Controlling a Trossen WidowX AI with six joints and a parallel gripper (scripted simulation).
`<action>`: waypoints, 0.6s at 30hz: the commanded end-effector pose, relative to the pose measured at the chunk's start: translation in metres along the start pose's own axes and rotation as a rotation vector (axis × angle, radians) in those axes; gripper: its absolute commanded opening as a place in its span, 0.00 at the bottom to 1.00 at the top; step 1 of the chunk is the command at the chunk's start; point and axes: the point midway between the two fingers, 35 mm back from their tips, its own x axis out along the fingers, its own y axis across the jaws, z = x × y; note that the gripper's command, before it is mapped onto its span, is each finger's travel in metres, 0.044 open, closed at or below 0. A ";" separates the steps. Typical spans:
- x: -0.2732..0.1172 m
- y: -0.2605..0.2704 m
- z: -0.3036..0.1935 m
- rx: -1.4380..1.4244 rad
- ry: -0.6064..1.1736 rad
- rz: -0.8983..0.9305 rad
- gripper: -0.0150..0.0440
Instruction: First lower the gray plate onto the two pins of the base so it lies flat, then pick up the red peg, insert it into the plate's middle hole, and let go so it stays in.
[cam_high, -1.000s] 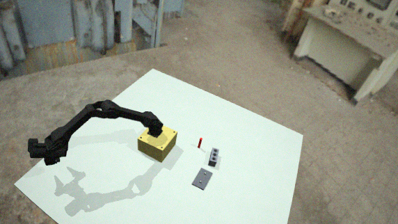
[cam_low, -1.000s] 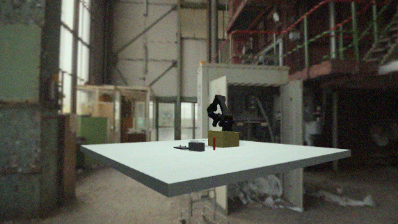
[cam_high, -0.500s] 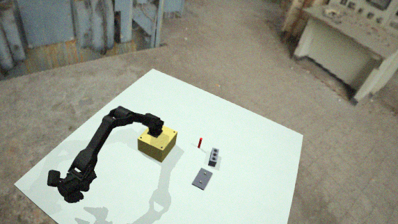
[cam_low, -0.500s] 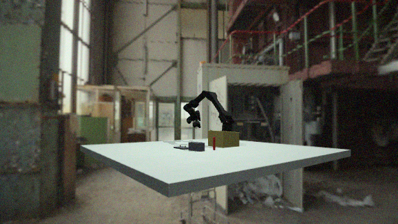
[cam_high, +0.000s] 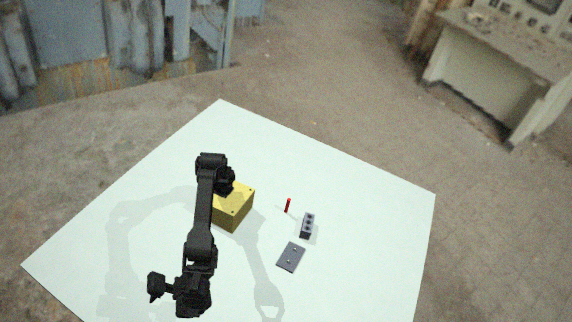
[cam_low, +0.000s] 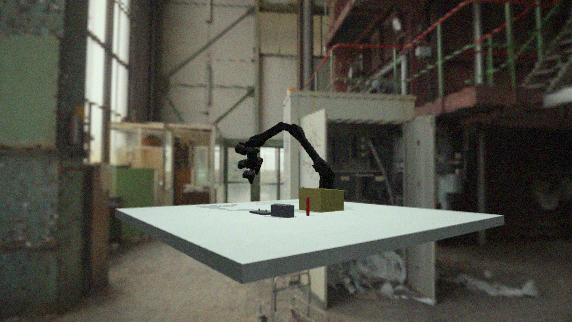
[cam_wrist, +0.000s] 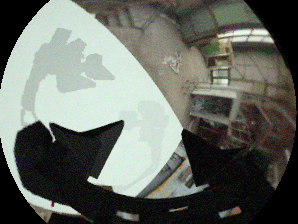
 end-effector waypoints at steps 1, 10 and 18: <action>-0.032 0.047 0.010 0.050 -0.049 0.079 1.00; -0.133 0.180 0.000 0.138 -0.118 0.321 1.00; -0.213 0.276 -0.058 0.171 -0.040 0.519 1.00</action>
